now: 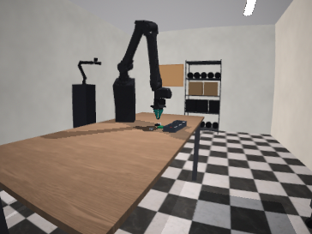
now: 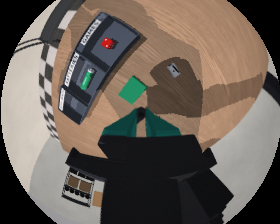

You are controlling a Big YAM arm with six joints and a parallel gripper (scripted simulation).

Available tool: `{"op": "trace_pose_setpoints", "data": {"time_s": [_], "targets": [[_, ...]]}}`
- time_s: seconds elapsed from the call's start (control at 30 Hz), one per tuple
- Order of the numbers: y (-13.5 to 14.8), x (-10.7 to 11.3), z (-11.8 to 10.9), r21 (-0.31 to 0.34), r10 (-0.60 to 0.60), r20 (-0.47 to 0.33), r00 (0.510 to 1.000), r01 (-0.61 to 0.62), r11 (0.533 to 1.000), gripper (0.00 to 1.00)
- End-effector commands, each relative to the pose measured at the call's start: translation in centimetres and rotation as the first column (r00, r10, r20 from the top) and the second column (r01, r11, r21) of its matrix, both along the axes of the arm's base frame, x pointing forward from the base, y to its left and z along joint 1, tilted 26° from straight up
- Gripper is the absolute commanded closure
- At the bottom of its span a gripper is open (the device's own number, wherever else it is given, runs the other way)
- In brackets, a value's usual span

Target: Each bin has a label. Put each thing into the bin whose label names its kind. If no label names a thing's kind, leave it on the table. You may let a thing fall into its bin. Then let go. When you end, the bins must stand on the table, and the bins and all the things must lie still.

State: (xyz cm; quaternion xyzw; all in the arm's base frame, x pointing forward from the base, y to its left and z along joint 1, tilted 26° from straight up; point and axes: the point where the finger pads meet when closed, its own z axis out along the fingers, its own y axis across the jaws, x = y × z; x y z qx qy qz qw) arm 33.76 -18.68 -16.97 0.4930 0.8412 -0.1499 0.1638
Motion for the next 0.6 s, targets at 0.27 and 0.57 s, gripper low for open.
{"op": "trace_pose_setpoints", "data": {"time_s": [0.27, 0.57], "targets": [[3.2, 4.8, -1.1, 0.003, -0.03, -0.001, 1.0, 0.03, 1.0, 0.9], [5.3, 8.4, -1.6, 0.009, -0.08, 0.024, 0.997, 0.08, 0.997, 0.9]]}}
